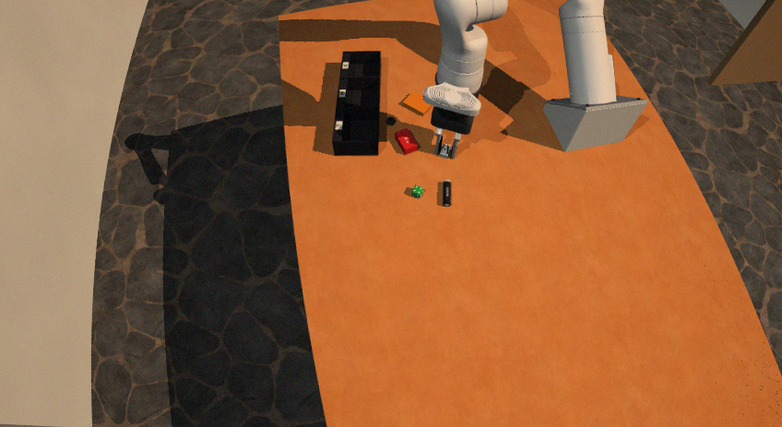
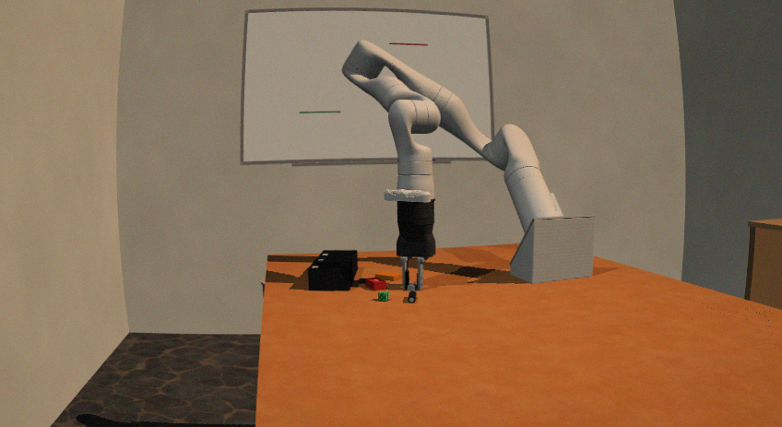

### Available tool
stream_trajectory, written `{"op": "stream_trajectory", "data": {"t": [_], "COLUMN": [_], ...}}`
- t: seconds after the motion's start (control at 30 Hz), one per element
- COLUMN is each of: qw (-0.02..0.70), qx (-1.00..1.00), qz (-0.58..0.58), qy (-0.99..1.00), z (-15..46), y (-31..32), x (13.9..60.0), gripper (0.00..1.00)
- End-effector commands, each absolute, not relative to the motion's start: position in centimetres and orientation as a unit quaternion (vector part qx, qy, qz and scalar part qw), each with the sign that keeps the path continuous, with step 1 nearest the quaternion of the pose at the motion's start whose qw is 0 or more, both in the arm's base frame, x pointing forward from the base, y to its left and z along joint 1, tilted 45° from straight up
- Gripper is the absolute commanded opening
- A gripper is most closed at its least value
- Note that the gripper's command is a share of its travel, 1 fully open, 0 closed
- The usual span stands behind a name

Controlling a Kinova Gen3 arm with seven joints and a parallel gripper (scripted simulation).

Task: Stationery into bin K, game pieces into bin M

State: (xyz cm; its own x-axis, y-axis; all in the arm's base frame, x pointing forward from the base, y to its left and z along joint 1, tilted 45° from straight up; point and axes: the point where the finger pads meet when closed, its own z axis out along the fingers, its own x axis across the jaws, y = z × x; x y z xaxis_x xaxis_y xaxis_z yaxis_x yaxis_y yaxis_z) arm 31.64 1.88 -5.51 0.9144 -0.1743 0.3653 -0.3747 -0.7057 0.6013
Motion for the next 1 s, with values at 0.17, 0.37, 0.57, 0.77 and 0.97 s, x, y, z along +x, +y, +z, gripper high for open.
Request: {"op": "stream_trajectory", "data": {"t": [0.17, 0.37, 0.57, 0.77, 0.97], "qw": [0.352, 0.352, 0.352, 0.352, 0.352], "qx": [0.913, 0.913, 0.913, 0.913, 0.913], "qz": [0.142, 0.142, 0.142, 0.142, 0.142], "qy": [-0.150, -0.150, -0.150, -0.150, -0.150], "z": [-5.49, -5.49, -5.49, -5.49, -5.03], "y": [1.95, 1.95, 1.95, 1.95, 2.41], "x": [31.66, 31.66, 31.66, 31.66, 31.56], "gripper": [0.32, 0.32, 0.32, 0.32, 0.32]}}
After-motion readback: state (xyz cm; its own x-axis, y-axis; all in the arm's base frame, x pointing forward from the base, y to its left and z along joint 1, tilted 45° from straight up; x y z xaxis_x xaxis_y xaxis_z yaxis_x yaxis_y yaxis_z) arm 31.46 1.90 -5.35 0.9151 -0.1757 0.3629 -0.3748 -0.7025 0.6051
